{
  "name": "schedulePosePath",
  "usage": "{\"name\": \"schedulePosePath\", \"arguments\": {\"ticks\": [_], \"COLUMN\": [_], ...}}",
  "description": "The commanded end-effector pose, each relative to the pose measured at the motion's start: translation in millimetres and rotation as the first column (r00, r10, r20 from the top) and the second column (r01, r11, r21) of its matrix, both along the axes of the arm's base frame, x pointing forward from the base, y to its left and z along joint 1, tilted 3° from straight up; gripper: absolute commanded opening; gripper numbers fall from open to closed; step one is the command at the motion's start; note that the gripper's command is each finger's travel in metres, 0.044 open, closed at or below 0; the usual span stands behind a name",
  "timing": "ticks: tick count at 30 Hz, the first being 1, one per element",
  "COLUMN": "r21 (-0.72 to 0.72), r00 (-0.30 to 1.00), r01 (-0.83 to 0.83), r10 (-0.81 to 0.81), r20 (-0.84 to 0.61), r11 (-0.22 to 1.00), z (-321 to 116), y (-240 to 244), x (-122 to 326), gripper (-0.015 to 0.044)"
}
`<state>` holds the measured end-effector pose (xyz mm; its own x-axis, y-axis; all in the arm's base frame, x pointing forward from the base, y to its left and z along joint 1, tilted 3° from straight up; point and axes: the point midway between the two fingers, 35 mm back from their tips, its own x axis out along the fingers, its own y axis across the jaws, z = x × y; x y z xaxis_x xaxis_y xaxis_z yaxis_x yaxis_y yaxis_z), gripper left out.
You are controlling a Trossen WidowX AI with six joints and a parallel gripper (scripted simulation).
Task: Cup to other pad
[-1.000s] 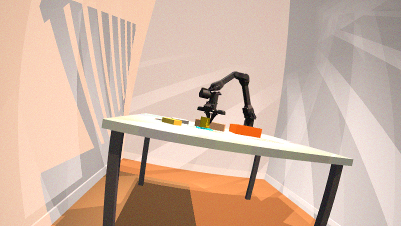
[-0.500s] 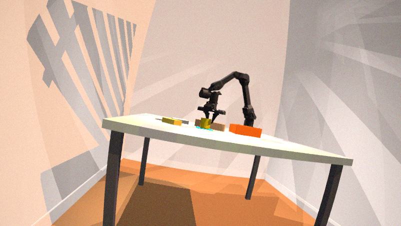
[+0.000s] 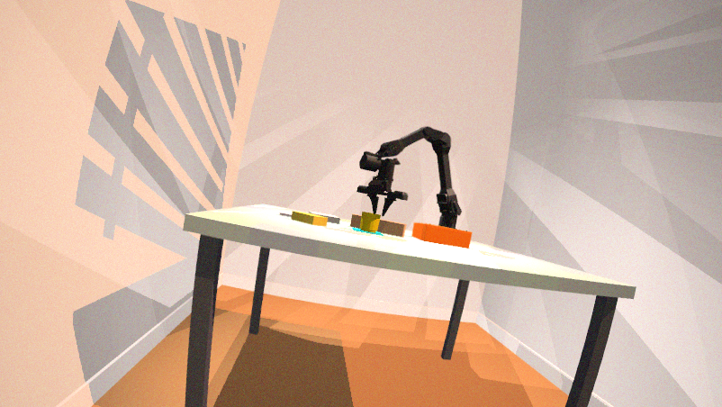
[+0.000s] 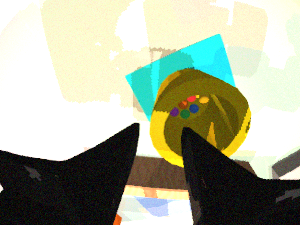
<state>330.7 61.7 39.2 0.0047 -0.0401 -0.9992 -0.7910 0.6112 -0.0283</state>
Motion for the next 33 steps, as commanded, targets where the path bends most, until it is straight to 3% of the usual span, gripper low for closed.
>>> {"name": "schedulePosePath", "arguments": {"ticks": [1, 13, 24, 33], "r21": [0.005, 0.005, 0.001, 0.003], "r00": [1.000, 1.000, 1.000, 1.000], "r01": [0.002, 0.002, 0.000, 0.001], "r10": [-0.002, -0.002, 0.000, -0.001], "r20": [0.014, 0.011, 0.003, 0.008], "r11": [1.000, 1.000, 1.000, 1.000], "z": [12, 24, 24, 60], "y": [1, 0, 0, 1], "x": [2, -4, -3, -4], "gripper": [0.0147, 0.0147, 0.0435, 0.0440]}}
